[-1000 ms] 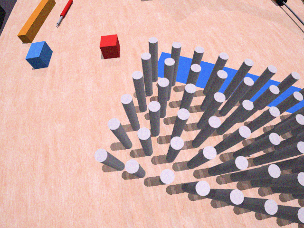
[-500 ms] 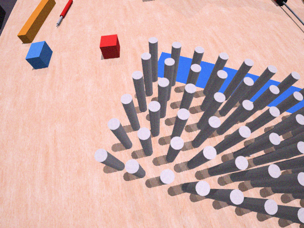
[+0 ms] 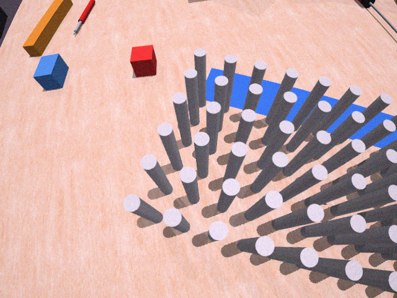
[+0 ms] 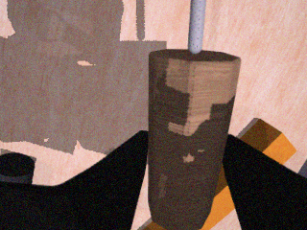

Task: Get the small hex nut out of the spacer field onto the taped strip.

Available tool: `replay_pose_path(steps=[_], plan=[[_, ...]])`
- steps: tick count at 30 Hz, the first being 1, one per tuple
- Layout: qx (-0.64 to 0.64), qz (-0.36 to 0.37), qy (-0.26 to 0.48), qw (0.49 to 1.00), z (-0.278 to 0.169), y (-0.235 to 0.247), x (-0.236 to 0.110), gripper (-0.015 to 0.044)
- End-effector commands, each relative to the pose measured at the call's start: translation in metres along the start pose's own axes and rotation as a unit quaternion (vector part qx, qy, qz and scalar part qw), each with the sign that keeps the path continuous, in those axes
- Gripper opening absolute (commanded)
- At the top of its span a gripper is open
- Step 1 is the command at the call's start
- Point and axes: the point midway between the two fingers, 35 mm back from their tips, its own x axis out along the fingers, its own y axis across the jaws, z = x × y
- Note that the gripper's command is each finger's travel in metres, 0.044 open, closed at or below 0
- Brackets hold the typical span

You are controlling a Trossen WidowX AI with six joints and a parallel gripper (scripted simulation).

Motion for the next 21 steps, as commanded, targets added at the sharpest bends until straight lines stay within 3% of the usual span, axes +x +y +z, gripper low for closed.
replay_pose_path(steps=[1,21], plan=[[-0.061,-0.007,0.004,0.998,0.001,-0.002,-0.003,0.0],[-0.085,-0.007,0.004,0.996,0.0,0.001,0.016,0.0]])
